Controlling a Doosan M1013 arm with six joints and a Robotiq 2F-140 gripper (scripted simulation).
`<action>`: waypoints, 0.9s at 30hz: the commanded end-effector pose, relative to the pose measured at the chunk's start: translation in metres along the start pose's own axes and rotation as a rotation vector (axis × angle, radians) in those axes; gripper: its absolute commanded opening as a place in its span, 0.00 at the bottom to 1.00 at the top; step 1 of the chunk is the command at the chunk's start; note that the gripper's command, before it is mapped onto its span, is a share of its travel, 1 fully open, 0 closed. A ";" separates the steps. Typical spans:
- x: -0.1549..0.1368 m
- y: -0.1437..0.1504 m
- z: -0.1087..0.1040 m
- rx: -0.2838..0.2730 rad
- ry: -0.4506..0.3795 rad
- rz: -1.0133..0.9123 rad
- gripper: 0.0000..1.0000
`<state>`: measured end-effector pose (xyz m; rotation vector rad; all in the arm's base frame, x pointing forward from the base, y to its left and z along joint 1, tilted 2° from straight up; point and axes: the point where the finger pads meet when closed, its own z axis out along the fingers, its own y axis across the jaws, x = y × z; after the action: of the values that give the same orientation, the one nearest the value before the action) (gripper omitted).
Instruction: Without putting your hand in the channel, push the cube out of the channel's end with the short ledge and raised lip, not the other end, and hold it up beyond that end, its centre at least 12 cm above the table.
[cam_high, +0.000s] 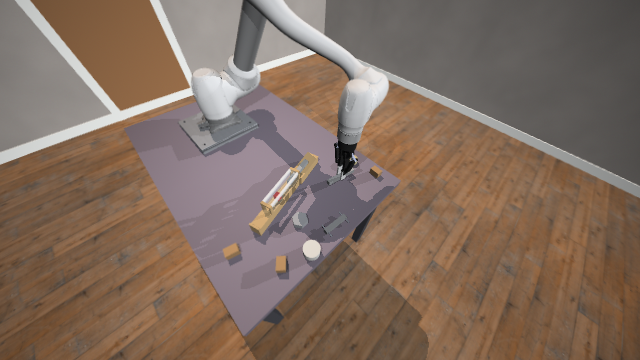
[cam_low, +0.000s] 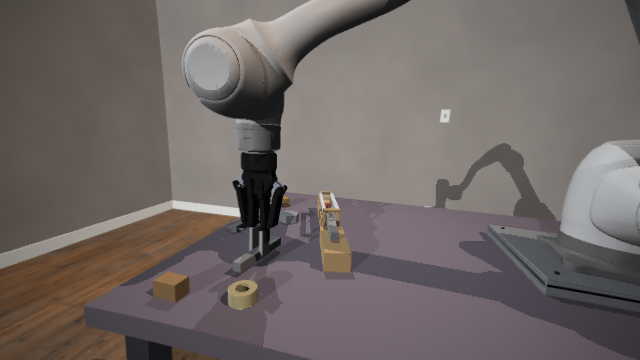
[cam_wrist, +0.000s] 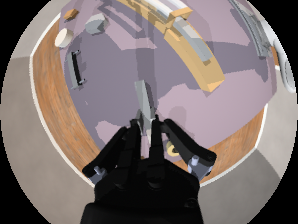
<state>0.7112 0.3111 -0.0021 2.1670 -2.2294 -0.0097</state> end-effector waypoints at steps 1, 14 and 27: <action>0.000 0.000 -0.028 0.000 0.000 0.000 0.00; 0.000 0.000 -0.099 0.000 0.000 0.000 0.00; 0.000 0.000 -0.099 0.000 0.000 0.000 0.00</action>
<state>0.7140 0.3130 0.0968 2.1669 -2.2294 -0.0099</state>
